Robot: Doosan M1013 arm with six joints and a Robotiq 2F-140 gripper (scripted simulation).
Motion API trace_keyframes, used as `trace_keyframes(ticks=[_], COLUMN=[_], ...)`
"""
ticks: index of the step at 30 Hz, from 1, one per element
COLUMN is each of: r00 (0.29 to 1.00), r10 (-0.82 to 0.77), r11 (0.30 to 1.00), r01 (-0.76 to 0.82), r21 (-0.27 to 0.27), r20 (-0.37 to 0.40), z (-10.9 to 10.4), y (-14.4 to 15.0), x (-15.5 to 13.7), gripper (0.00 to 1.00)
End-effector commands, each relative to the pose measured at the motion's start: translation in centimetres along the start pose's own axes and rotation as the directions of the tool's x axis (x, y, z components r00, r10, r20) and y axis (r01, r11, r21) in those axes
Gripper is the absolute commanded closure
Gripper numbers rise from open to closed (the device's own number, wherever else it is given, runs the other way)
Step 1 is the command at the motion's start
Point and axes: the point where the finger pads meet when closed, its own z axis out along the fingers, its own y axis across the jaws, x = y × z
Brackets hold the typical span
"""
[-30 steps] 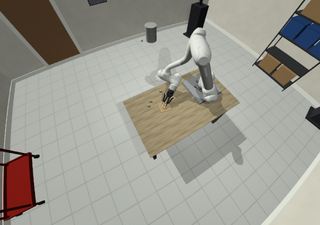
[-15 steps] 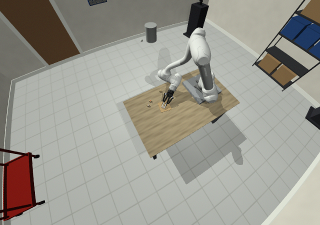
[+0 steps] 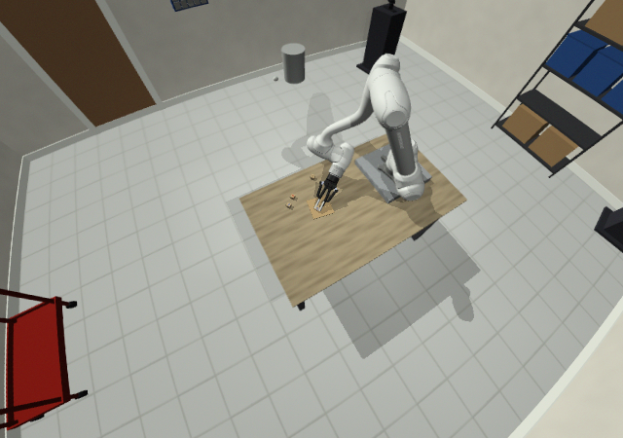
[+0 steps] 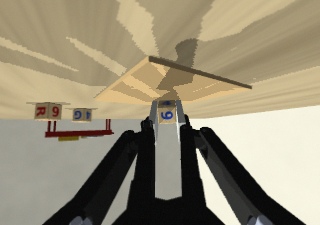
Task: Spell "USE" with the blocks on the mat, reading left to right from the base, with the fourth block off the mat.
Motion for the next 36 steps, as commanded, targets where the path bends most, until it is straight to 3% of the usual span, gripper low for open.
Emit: trace_keyframes(ticks=[1,21,36], r00=[1.000,1.000,1.000], r10=[0.004,0.004,0.004], r11=[1.000,1.000,1.000], r01=[-0.004,-0.004,-0.004], r21=[0.000,0.000,0.000], r20=[0.002,0.002,0.002], z=[-0.17,-0.17,-0.17], y=[0.21,0.21,0.21], x=[0.17,0.17,0.17], gripper=[0.87,0.75,0.75])
